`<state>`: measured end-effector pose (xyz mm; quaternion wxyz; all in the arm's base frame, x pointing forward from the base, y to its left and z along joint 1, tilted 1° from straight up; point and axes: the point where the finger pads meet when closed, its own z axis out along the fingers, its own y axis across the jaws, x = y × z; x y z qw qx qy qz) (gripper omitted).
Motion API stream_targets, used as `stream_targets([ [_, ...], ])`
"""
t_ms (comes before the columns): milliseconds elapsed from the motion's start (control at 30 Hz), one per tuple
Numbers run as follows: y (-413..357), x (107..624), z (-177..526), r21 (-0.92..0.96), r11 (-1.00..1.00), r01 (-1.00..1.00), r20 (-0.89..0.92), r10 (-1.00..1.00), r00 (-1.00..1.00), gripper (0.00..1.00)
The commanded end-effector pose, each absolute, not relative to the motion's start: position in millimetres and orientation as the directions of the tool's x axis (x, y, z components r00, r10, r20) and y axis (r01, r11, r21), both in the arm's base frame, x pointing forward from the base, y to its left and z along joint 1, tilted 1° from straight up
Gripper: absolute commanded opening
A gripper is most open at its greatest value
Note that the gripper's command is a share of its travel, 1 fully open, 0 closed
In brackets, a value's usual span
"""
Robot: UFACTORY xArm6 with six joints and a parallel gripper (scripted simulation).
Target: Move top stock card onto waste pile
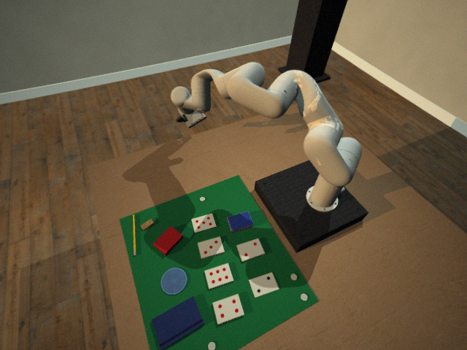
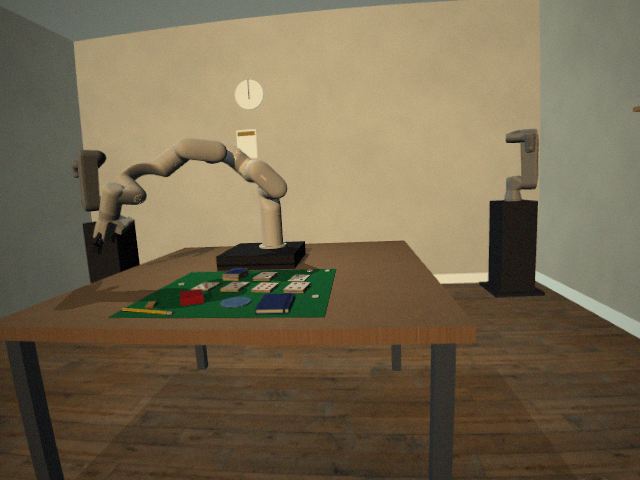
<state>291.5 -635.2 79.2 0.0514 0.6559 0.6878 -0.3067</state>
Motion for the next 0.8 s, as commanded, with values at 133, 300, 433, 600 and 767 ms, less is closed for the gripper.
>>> stream_targets([
  [133,-636,292,82,-0.351,-0.05,0.935,-0.477,0.869,-0.133,1.0],
  [300,-636,292,82,-0.351,-0.05,0.935,-0.477,0.869,-0.133,1.0],
  [433,-636,292,82,-0.351,-0.05,0.935,-0.477,0.869,-0.133,1.0],
  [600,-635,293,82,-0.351,-0.045,0.935,-0.475,0.869,-0.136,1.0],
  [767,-589,329,81,-0.349,0.093,0.932,-0.406,0.882,-0.24,1.0],
])
